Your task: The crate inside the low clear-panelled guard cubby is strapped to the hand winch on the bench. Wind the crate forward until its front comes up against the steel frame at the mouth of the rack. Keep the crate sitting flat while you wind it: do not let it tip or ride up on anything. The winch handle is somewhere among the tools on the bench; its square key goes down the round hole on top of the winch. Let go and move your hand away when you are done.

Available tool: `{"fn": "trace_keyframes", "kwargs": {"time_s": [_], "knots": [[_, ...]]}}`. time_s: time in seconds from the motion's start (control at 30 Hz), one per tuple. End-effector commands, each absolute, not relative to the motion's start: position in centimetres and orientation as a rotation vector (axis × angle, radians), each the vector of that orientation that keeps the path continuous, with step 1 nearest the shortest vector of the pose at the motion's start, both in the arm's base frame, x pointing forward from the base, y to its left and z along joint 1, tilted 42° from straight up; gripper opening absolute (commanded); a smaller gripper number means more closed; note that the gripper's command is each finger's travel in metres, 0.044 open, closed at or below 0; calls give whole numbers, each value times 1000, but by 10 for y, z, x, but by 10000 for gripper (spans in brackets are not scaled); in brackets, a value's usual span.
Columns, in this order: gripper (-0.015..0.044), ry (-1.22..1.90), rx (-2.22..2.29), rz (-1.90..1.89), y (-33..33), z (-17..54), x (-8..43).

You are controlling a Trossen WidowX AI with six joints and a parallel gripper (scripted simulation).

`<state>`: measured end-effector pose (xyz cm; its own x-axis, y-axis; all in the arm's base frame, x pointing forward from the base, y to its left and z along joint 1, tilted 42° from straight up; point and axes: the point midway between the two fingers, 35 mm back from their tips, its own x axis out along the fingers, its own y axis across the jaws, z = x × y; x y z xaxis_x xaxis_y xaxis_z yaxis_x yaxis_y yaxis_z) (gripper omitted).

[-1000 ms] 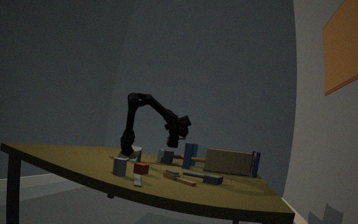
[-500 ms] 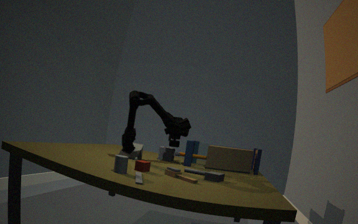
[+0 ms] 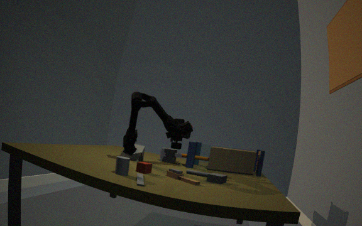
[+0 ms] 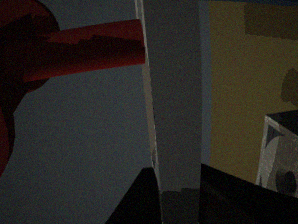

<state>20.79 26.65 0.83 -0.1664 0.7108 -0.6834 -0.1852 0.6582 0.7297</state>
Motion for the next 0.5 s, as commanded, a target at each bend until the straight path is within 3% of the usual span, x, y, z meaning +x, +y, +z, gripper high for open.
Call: {"fn": "trace_keyframes", "kwargs": {"time_s": [0.0, 0.47], "knots": [[0, 1547, 451, 839, 269, 5, 207], [0, 1546, 455, 842, 294, -36, 184]]}}
